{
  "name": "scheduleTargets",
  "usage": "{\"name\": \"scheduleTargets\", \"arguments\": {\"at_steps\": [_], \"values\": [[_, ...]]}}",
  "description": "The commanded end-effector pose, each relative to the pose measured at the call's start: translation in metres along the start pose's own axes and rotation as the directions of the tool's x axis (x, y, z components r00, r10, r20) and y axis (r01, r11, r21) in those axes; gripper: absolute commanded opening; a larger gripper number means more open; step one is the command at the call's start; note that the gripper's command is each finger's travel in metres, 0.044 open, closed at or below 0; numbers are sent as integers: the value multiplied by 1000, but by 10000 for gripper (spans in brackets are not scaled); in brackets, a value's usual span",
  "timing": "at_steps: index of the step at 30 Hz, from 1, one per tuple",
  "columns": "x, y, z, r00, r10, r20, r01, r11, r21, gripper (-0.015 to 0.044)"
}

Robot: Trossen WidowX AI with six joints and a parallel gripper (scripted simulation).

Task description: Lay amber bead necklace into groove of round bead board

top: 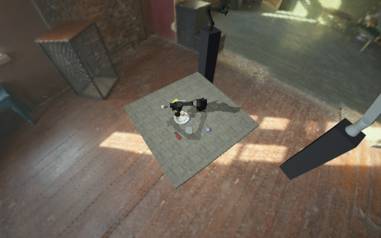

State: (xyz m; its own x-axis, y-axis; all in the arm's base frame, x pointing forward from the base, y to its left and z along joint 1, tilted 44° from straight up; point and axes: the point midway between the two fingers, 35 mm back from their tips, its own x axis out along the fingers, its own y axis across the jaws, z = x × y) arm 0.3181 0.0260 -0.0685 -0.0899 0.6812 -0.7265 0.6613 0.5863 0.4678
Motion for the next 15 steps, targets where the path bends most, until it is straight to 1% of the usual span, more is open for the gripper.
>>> {"name": "scheduleTargets", "arguments": {"at_steps": [1,15], "values": [[7,0,0,1000,1,-4,-1,1000,7,250],[29,-2,-1,1000,-1,-10,1,1000,12,250]]}}
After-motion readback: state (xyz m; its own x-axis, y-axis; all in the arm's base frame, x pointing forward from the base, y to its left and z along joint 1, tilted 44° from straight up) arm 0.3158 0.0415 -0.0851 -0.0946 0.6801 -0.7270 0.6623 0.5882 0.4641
